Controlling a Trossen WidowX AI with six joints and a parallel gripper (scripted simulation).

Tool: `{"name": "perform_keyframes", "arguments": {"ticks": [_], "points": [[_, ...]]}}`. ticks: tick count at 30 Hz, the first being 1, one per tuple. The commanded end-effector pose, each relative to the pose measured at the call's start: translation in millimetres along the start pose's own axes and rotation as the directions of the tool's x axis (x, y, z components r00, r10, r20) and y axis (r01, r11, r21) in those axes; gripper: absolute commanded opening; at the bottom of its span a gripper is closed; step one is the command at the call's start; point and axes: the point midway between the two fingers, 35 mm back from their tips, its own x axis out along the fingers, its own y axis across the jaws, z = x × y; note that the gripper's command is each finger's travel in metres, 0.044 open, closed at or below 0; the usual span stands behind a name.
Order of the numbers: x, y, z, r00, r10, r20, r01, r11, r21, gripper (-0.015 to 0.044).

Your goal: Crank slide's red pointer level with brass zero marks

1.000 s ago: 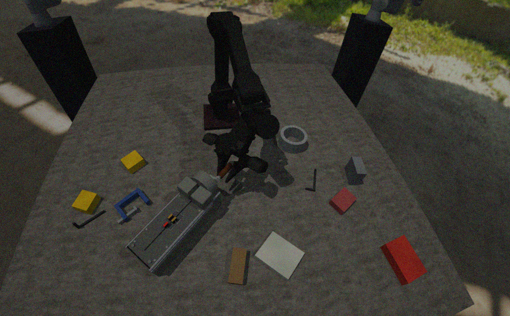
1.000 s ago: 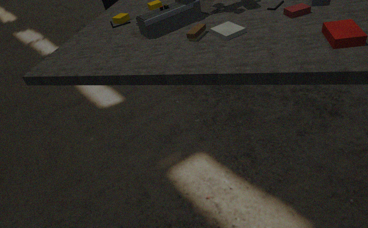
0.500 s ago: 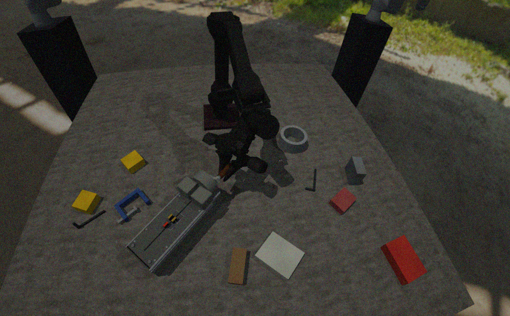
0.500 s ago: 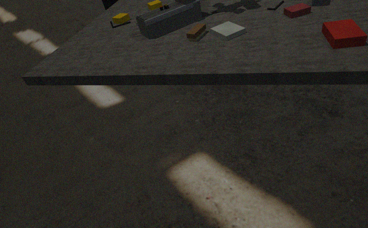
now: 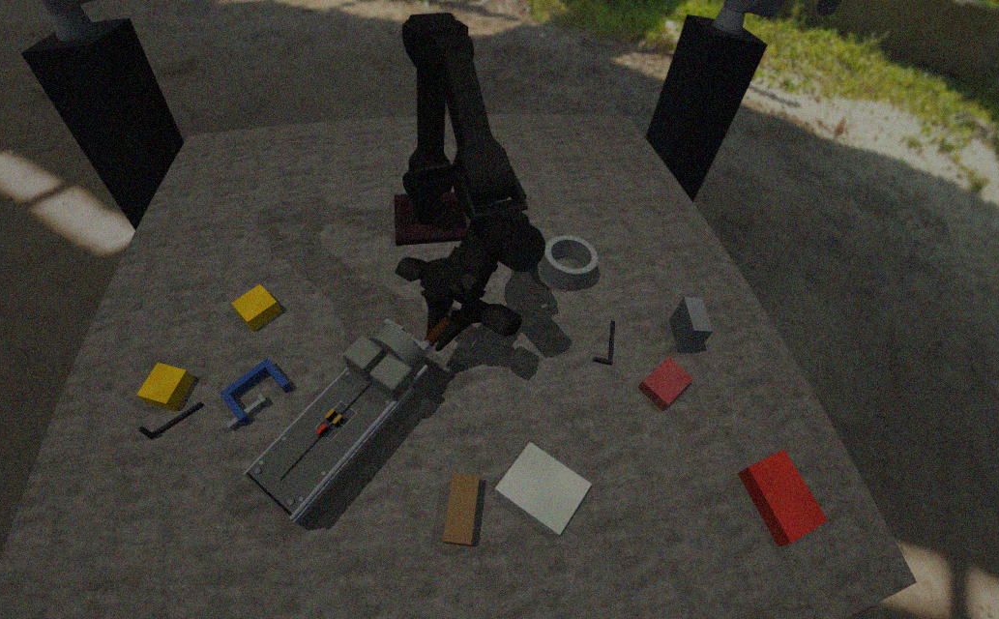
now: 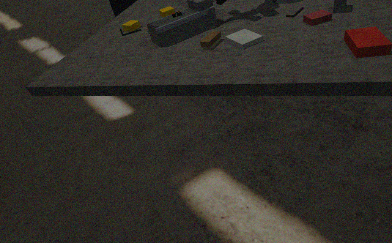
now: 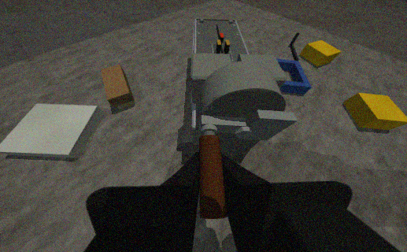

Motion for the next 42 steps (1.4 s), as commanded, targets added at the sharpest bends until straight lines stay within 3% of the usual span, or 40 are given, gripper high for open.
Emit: {"name": "perform_keyframes", "arguments": {"ticks": [1,42], "points": [[7.0,1.2,-6.8,1.0,0.001,-0.008,-0.001,1.0,0.0,0.0],[21.2,-10.9,-21.2,1.0,0.0,-0.008,0.0,1.0,-0.001,0.0]]}}
